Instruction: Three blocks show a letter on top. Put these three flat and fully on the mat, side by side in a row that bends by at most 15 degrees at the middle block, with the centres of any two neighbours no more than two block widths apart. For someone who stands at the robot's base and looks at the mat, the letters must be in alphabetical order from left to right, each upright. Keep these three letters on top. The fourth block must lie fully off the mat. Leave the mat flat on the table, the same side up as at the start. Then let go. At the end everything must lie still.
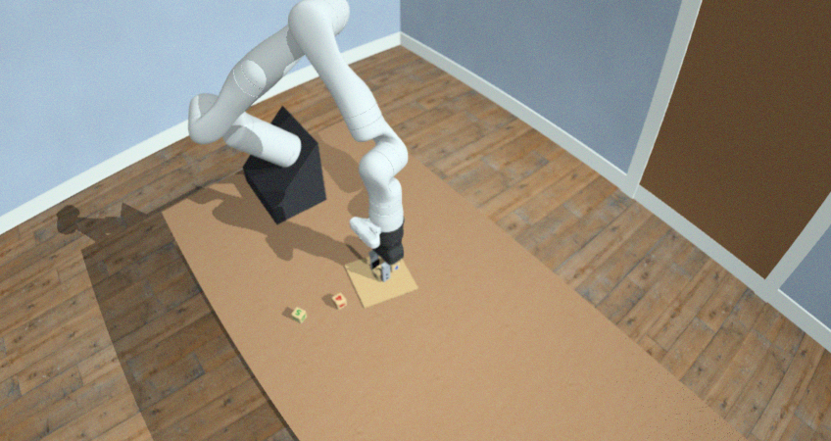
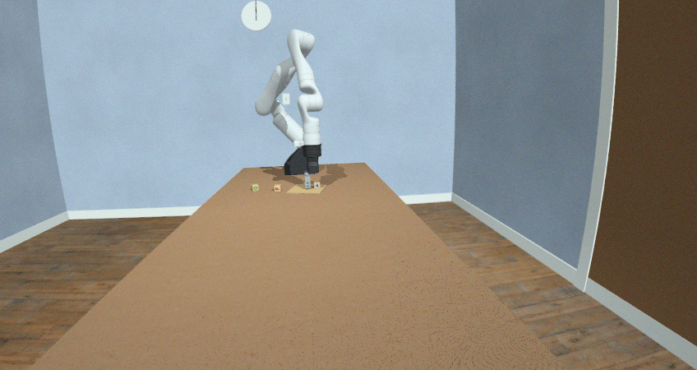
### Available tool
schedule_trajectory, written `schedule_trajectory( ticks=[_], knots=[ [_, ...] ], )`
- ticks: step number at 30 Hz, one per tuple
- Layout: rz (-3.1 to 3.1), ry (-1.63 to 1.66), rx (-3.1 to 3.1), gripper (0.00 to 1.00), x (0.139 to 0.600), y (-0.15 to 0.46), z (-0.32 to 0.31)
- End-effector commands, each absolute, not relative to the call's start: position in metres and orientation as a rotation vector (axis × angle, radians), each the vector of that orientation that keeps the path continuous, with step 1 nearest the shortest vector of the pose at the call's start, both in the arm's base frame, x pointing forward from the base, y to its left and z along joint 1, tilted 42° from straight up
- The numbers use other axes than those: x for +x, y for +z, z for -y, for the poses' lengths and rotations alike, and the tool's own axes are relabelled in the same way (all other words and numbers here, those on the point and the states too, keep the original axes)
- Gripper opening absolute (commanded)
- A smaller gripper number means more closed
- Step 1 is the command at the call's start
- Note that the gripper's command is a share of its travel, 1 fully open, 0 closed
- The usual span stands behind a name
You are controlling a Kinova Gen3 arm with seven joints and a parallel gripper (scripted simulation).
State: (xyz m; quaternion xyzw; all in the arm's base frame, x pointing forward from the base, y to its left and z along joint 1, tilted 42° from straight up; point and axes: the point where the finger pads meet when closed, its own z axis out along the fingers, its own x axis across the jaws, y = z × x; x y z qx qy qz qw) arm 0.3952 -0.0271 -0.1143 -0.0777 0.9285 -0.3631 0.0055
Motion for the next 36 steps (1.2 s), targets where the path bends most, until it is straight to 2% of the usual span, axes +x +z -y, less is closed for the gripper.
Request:
schedule_trajectory(
  ticks=[1, 3, 4, 20, 36],
  knots=[
    [-2.906, -1.133, -0.266, 0.73, 0.397, -0.116, 0.026],
    [-2.906, -1.133, -0.266, 0.73, 0.397, -0.116, 0.026],
    [-2.906, -1.133, -0.266, 0.79, 0.397, -0.116, 0.026],
    [-2.906, -1.133, -0.266, 0.79, 0.397, -0.112, 0.023],
    [-2.906, -1.134, -0.265, 0.79, 0.392, -0.063, -0.022]
  ],
)
